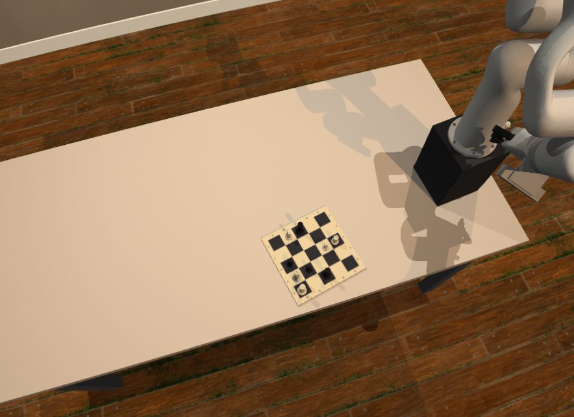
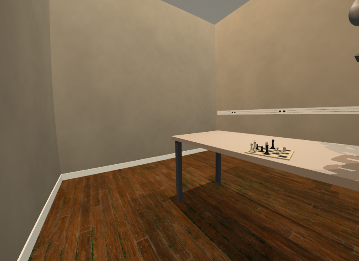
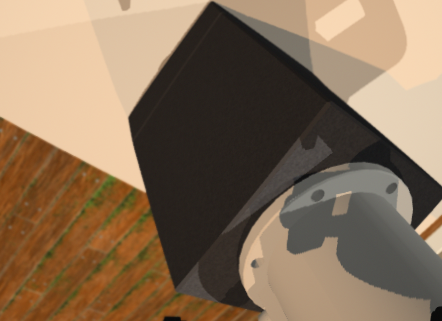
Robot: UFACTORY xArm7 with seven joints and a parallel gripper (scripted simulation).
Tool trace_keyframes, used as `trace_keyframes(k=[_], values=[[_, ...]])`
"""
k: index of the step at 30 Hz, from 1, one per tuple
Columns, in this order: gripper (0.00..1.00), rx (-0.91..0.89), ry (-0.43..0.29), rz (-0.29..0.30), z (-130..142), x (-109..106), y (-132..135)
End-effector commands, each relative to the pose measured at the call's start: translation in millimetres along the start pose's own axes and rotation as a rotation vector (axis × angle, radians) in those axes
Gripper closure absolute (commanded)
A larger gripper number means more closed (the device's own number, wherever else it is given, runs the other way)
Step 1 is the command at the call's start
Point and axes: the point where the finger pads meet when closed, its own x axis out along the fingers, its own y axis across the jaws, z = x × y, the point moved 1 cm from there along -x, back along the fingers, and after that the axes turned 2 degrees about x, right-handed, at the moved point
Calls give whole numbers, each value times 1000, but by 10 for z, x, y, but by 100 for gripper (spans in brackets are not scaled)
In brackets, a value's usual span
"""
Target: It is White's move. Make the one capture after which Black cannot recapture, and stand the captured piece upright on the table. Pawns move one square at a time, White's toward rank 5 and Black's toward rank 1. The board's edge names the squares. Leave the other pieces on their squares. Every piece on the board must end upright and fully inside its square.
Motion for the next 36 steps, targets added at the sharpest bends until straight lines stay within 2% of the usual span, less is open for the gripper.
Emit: trace_keyframes(k=[1, 22, 26, 30, 31, 32, 34, 36], values=[[0, 0, 2, -2, -3, -11, -4], [0, 15, 2, -1, -26, -61, -18], [0, 79, 1, 0, -132, -260, -77], [0, 212, 1, 4, -391, -632, -192], [0, 212, 1, 4, -391, -632, -192], [0, 257, 2, 6, -489, -745, -229], [0, 257, 2, 6, -489, -745, -229], [0, 362, 6, 12, -732, -983, -309]])
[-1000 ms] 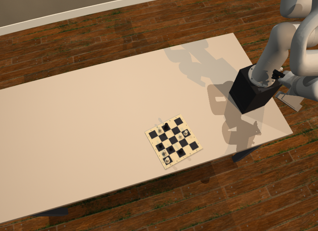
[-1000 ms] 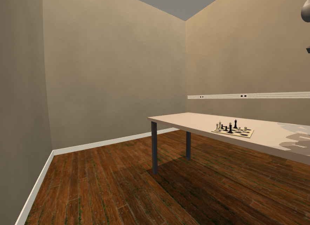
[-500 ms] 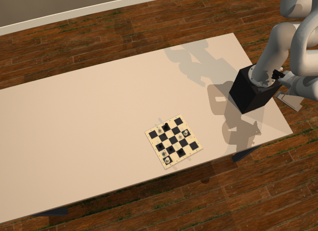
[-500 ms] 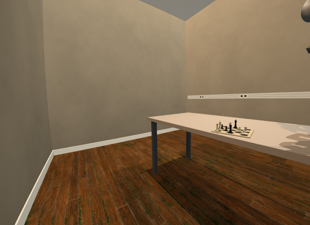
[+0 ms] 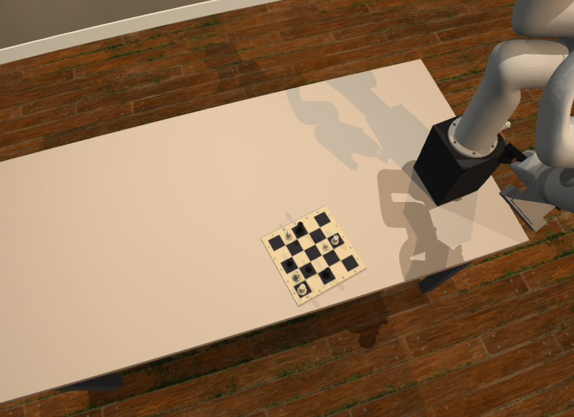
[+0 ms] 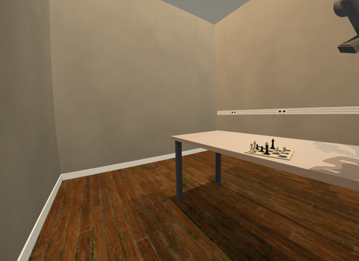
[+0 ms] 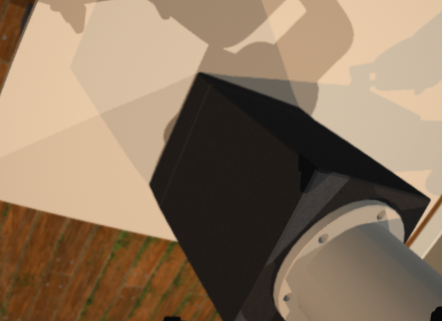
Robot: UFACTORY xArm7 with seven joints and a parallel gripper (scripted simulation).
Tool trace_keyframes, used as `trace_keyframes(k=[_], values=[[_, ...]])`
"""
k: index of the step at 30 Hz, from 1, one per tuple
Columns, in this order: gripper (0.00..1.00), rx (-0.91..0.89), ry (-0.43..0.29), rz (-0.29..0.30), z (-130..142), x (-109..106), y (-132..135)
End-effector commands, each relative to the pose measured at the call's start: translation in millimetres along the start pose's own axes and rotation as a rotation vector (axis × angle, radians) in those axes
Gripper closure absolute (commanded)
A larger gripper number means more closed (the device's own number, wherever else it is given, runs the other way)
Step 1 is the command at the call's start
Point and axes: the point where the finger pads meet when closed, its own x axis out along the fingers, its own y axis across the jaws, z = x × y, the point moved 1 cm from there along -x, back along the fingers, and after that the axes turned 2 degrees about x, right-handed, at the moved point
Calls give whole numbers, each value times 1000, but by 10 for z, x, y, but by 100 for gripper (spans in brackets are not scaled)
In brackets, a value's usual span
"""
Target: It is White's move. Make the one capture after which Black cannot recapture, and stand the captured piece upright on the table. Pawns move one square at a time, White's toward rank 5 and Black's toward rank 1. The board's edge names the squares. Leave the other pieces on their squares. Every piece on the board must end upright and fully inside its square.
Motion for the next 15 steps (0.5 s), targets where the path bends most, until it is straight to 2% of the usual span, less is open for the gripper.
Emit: trace_keyframes(k=[1, 2, 5, 6, 8, 9, 10, 11, 15], values=[[0, 138, -3, 26, -272, -333, -176], [0, 197, 1, 30, -406, -450, -251], [0, 260, 6, 34, -557, -565, -329], [0, 326, 13, 40, -722, -673, -411], [0, 326, 13, 40, -722, -673, -411], [0, 397, 21, 46, -902, -774, -494], [0, 397, 21, 46, -902, -774, -494], [0, 470, 32, 53, -1095, -864, -578], [0, 470, 32, 53, -1095, -864, -578]])
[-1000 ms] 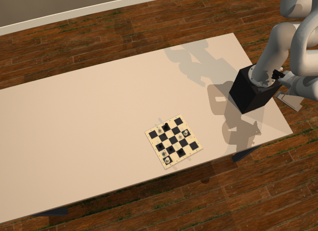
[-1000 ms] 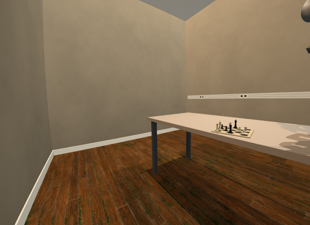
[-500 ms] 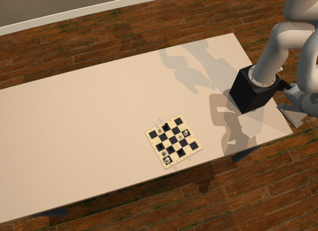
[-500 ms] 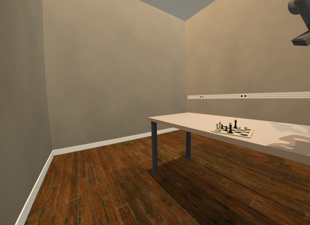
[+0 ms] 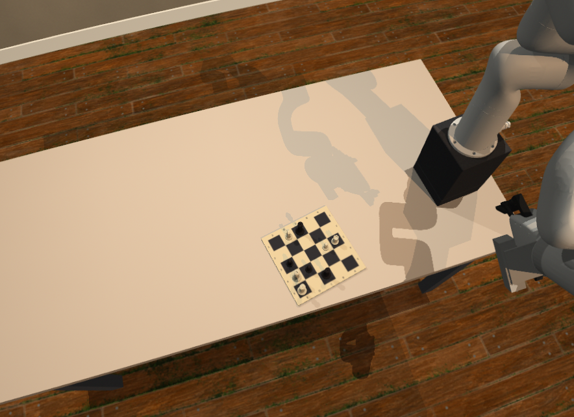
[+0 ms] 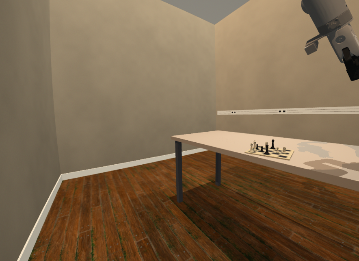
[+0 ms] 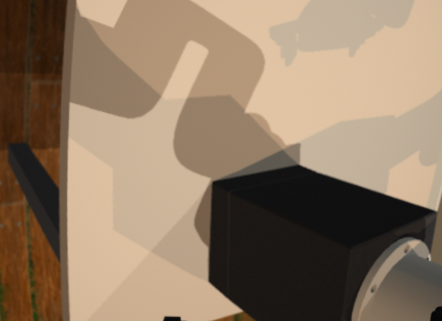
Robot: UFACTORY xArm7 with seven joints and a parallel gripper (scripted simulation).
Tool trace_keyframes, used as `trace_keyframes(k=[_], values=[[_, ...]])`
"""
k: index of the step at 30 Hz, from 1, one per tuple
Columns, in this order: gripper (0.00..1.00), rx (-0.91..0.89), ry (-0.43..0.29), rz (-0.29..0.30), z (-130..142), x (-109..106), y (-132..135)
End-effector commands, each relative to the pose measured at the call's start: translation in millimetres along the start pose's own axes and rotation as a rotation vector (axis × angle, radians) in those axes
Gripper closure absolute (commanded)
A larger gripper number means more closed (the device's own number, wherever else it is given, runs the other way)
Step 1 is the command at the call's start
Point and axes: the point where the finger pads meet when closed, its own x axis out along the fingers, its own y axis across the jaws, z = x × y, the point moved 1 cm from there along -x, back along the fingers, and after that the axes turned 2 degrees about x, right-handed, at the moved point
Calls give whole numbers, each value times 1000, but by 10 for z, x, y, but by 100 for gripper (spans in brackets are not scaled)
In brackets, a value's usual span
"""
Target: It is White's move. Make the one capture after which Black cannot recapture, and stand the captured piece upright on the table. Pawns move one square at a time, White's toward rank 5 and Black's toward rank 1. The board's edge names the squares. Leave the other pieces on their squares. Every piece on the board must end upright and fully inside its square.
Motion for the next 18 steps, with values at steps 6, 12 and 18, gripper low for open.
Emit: trace_keyframes(k=[6, 12, 18], values=[[0, 282, 48, 48, -580, -273, -607], [0, 438, 91, 59, -923, -319, -921], [0, 661, 171, 67, -1416, -281, -1355]])
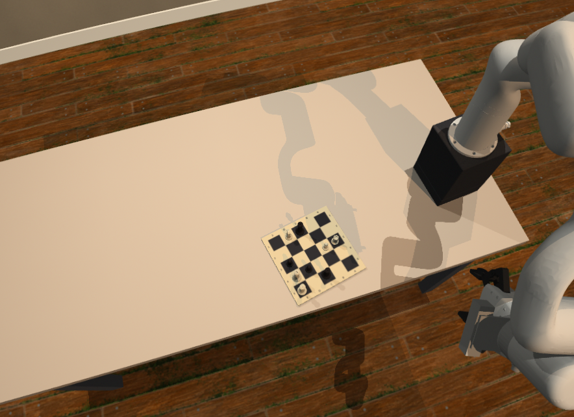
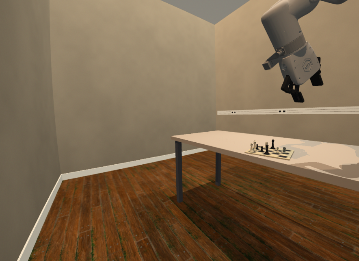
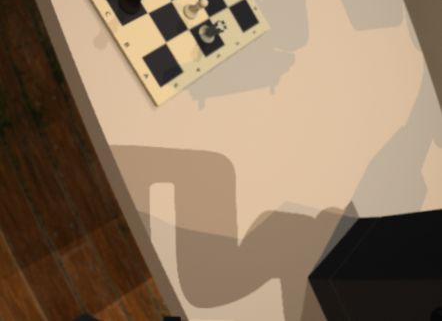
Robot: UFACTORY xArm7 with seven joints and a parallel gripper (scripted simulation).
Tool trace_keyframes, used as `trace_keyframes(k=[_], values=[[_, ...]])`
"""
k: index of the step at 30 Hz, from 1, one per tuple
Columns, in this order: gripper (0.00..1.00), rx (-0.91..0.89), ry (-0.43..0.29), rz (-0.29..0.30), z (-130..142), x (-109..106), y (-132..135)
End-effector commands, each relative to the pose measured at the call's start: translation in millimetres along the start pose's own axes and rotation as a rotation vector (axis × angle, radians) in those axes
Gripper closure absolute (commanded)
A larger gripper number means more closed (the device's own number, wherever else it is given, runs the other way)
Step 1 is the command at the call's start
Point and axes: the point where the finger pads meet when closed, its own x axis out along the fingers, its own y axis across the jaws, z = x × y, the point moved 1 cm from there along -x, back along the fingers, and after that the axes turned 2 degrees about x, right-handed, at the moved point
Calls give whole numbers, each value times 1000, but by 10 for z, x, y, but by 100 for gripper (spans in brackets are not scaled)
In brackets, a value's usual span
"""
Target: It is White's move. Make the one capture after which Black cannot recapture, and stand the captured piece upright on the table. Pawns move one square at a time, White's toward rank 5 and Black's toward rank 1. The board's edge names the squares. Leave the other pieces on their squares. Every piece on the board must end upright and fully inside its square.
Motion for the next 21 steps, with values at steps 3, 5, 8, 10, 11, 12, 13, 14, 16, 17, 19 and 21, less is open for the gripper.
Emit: trace_keyframes(k=[3, 5, 8, 10, 11, 12, 13, 14, 16, 17, 19, 21], values=[[0, 222, 80, 33, -199, 57, -646], [0, 288, 108, 29, -255, 112, -820], [0, 350, 136, 23, -305, 173, -980], [0, 408, 163, 16, -347, 240, -1126], [0, 462, 189, 7, -383, 310, -1258], [0, 462, 189, 7, -383, 310, -1258], [0, 511, 214, -2, -412, 382, -1376], [0, 511, 214, -2, -412, 382, -1376], [0, 511, 214, -2, -412, 382, -1376], [0, 555, 237, -12, -434, 453, -1480], [0, 630, 277, -32, -464, 587, -1650], [0, 661, 294, -42, -472, 647, -1717]])
